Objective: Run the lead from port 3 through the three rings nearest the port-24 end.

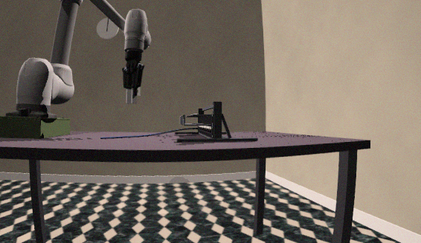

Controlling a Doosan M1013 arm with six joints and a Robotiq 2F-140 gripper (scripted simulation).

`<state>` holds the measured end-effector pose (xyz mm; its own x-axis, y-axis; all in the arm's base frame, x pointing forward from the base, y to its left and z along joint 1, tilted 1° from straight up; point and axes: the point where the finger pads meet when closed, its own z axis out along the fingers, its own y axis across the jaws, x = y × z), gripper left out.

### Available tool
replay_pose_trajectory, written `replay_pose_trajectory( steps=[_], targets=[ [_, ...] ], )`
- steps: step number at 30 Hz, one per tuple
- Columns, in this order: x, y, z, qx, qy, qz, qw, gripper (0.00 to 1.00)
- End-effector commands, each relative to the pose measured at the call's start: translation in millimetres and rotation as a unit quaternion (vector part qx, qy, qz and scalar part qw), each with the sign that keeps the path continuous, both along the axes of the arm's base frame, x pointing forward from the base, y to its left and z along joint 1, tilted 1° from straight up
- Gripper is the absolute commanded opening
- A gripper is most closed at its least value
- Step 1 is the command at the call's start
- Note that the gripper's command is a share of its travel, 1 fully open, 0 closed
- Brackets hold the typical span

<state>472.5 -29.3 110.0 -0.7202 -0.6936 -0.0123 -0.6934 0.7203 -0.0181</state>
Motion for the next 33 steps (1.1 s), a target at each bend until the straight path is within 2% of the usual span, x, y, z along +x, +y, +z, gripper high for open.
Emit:
replay_pose_trajectory(
  steps=[1, 15, 27, 29, 33],
  targets=[
    [0, 0, 0, 0.0, 0.0, 0.0, 1.0, 0.2],
    [0, 0, -8, 0.0, 0.0, 0.0, 1.0, 0.2],
    [1, 0, -46, 0.0, 0.0, 0.0, 1.0, 0.2],
    [1, 0, -46, 0.0, 0.0, 0.0, 1.0, 0.2],
    [1, 0, -63, 0.0, 0.0, 0.0, 1.0, 0.2]
  ],
)
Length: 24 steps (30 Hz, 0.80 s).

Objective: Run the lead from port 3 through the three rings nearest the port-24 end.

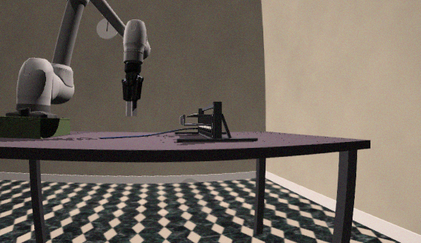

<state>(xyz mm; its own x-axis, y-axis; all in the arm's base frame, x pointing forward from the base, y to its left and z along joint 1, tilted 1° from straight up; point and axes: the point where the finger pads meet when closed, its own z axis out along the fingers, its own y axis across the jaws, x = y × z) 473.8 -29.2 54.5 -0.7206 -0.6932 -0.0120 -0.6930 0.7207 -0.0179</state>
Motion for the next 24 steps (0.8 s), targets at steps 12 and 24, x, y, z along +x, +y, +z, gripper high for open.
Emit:
replay_pose_trajectory(
  steps=[12, 24],
  targets=[
    [1, 0, -51, 0.0, 0.0, 0.0, 1.0, 0.2],
    [2, 0, -77, 0.0, 0.0, 0.0, 1.0, 0.2]
  ],
)
